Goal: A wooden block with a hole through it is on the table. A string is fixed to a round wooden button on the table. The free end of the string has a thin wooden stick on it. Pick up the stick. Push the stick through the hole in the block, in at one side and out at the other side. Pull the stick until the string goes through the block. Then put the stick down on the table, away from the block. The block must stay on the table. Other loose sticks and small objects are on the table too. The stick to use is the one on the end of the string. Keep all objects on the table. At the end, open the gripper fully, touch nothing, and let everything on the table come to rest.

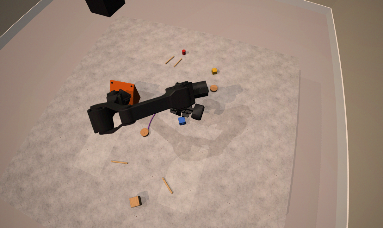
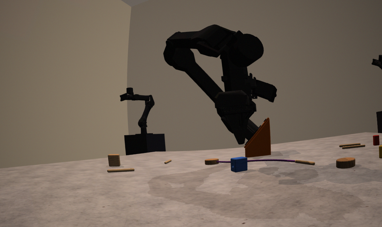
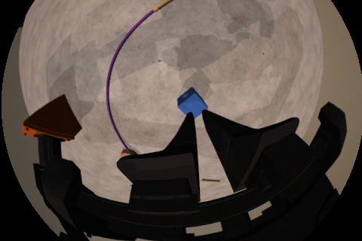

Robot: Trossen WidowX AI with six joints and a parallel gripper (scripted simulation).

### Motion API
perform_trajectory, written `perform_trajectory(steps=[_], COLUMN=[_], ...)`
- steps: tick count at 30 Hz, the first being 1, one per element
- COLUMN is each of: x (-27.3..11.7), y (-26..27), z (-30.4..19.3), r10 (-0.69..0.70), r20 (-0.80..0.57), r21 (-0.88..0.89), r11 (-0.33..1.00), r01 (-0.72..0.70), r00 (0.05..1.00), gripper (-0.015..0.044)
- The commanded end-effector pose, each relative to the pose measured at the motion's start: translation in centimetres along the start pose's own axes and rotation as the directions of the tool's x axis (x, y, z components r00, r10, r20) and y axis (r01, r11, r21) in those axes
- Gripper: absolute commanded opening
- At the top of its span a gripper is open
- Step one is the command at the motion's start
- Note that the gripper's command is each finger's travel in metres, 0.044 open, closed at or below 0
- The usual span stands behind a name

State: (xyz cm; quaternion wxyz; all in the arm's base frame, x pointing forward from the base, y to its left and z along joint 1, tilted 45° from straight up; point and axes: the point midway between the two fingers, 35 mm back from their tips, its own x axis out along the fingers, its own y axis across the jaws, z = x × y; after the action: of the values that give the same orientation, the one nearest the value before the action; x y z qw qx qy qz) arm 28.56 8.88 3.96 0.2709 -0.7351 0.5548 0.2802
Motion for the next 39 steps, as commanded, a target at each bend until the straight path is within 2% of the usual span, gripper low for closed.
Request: perform_trajectory(steps=[1,12,14,19,25,27,29,39], x=[0.0,0.0,0.0,-0.3,-0.4,-0.3,-0.3,-0.3], y=[0.0,0.0,0.0,0.1,1.3,1.9,2.1,2.1], z=[0.0,0.0,0.6,5.3,11.1,12.8,13.4,13.4], r10=[0.0,0.0,0.0,0.0,0.001,0.001,0.002,0.002], r20=[0.0,0.0,0.002,0.013,0.015,0.013,0.012,0.012], r21=[0.0,0.0,0.05,0.402,0.764,0.846,0.872,0.872], r11=[1.0,1.0,0.999,0.916,0.645,0.533,0.49,0.49], r01=[0.0,0.0,0.0,-0.005,-0.012,-0.011,-0.011,-0.011], r00=[1.0,1.0,1.0,1.0,1.0,1.0,1.0,1.0], gripper=[0.0,0.0,0.0053,0.0184,0.0341,0.0394,0.044,0.044])
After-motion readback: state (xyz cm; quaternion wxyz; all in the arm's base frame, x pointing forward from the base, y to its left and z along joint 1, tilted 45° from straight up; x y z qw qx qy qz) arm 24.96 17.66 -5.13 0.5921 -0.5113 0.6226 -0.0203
